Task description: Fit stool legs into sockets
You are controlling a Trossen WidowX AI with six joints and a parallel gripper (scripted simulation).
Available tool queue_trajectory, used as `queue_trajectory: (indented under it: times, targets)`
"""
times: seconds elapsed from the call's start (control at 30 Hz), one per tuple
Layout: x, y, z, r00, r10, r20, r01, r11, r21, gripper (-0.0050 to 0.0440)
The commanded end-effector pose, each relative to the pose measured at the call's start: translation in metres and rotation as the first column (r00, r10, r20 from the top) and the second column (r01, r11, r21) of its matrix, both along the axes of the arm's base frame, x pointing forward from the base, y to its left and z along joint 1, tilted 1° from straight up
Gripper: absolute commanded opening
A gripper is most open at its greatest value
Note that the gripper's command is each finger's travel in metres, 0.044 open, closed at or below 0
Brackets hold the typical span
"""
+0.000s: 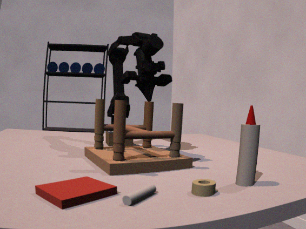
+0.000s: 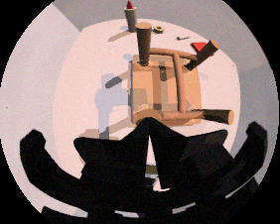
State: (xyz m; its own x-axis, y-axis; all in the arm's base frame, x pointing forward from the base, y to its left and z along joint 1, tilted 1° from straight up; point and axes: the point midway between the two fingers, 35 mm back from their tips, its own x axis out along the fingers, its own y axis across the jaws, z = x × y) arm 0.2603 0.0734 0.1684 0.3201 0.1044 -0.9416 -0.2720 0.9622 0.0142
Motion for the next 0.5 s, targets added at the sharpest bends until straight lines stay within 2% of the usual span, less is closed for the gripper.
queue_trajectory:
  times: [0.0, 0.47]
  targets:
    - [0.001, -0.001, -0.024, 0.998, -0.003, -0.063, 0.001, 1.000, -0.025, 0.0000]
    - [0.002, 0.000, -0.005, 0.999, -0.002, -0.041, 0.001, 1.000, -0.016, 0.0000]
